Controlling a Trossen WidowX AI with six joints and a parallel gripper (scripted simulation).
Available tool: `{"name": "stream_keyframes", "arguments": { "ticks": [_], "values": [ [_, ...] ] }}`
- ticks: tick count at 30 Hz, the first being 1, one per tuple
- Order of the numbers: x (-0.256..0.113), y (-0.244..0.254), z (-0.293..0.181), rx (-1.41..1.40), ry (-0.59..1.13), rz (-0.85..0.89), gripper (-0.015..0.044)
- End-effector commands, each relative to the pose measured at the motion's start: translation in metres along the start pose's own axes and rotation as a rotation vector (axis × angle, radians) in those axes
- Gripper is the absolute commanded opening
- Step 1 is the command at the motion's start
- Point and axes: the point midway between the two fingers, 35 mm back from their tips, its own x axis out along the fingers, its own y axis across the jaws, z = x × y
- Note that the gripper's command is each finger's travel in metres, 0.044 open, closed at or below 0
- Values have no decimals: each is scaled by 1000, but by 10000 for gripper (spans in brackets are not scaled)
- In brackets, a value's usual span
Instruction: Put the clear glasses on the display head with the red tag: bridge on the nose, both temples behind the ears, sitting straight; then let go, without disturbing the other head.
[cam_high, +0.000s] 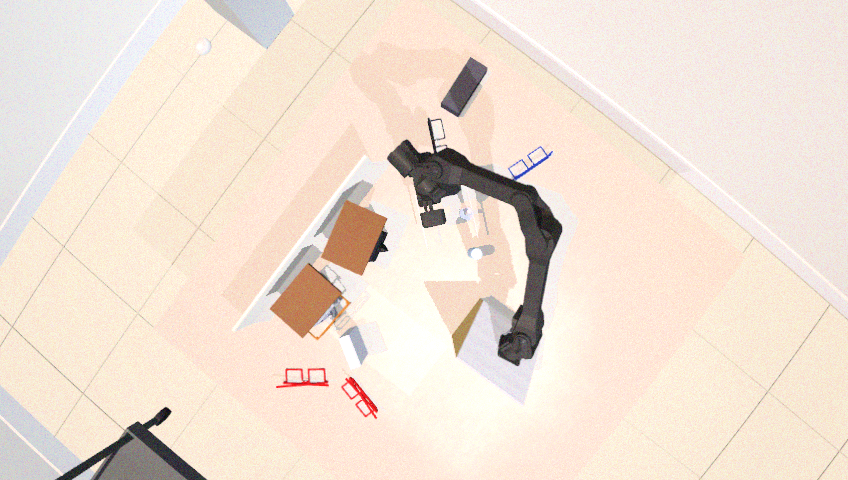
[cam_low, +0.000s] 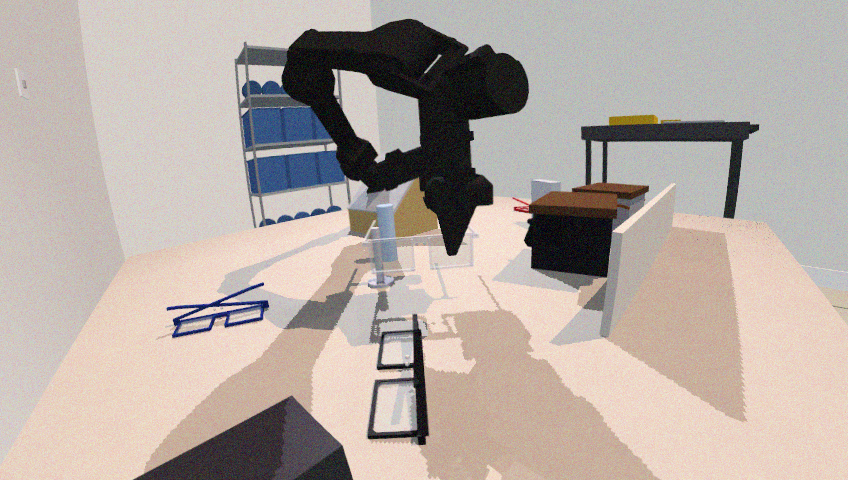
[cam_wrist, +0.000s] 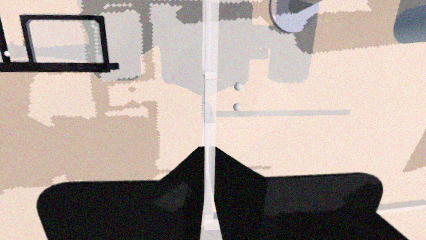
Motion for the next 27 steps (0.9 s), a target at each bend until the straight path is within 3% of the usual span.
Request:
{"name": "stream_keyframes", "arguments": {
  "ticks": [1, 18, 27],
  "values": [
    [0, 0, 1, 3, -1, 0, 0],
    [-1, 0, 8, 3, -1, 0, 0],
    [-44, 1, 10, 3, 0, -2, 0]
  ]
}}
